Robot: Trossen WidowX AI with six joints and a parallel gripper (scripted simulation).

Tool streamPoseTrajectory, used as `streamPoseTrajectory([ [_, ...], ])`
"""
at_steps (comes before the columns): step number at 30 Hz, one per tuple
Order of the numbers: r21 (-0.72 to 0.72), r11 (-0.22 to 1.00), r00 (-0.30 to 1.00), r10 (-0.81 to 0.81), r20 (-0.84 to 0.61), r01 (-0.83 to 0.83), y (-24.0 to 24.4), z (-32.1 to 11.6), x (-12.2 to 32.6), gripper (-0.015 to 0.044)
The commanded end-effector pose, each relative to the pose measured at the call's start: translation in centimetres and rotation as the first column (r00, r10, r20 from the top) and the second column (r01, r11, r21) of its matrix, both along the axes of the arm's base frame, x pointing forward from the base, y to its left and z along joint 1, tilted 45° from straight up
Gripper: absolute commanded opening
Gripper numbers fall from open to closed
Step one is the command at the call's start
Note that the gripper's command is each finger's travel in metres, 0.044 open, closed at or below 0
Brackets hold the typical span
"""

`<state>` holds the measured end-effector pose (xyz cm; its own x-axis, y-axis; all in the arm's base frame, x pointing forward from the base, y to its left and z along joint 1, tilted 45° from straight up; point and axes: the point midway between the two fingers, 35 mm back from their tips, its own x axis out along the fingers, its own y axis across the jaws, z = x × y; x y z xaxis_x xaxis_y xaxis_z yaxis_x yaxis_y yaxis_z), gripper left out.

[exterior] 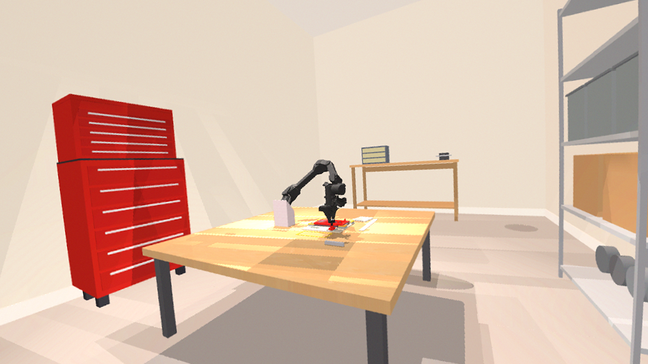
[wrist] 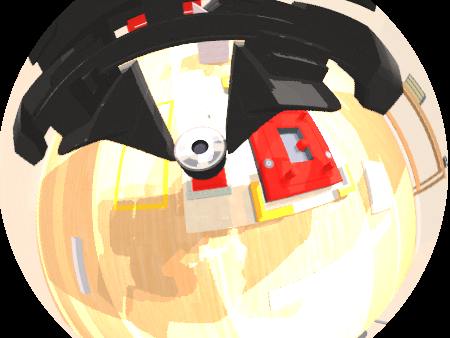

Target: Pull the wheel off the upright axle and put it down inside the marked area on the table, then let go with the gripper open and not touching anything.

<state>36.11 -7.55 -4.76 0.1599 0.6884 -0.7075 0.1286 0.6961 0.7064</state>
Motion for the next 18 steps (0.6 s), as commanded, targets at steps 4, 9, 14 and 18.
streamPoseTrajectory([
  [4,-0.005,1.0,1.0,-0.002,0.005,0.002,-0.42,0.36,0.02,0.0],
  [9,-0.005,1.0,1.0,-0.002,0.005,0.002,-0.54,0.47,-0.01,0.0],
  [14,-0.004,1.0,1.0,-0.003,0.005,0.003,-0.65,0.59,-0.04,0.0],
  [18,-0.004,1.0,1.0,-0.003,0.005,0.003,-0.75,0.68,-0.06,0.0],
])
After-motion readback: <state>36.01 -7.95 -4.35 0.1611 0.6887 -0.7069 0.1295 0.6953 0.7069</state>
